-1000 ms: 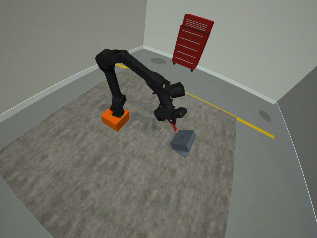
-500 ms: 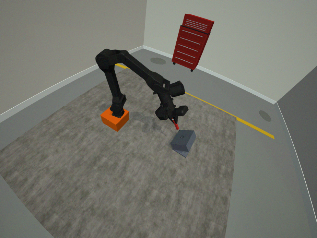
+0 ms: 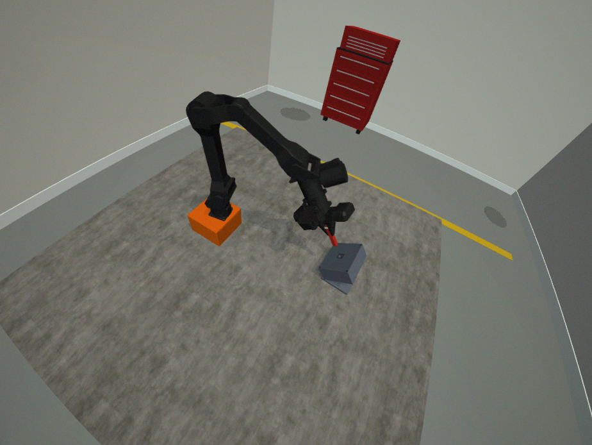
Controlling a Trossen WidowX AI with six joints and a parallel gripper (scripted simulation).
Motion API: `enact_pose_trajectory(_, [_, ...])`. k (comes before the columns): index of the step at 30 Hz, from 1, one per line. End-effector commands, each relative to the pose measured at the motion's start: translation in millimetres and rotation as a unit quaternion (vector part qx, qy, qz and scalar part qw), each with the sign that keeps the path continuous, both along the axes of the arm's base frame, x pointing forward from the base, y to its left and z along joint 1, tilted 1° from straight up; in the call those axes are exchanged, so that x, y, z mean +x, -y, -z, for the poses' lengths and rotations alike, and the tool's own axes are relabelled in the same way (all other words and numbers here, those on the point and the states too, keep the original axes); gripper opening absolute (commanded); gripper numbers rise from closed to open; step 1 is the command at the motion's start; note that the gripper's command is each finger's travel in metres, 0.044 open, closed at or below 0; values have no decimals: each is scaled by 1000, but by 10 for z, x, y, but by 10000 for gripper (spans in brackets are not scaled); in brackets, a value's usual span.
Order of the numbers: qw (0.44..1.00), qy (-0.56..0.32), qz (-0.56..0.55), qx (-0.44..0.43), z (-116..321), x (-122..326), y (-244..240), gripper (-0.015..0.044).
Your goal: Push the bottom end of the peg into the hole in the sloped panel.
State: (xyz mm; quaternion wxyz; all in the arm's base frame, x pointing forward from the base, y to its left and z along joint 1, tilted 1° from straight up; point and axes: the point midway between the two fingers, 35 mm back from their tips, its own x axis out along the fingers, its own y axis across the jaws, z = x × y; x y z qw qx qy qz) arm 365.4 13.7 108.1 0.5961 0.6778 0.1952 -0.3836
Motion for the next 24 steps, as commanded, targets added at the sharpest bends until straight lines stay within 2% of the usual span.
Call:
enact_pose_trajectory(1, [1000, -3, -5, -2, 73, 37, -6, 0])
enact_pose_trajectory(24, [1000, 2, -14, -6, 216, 148, -7, 0])
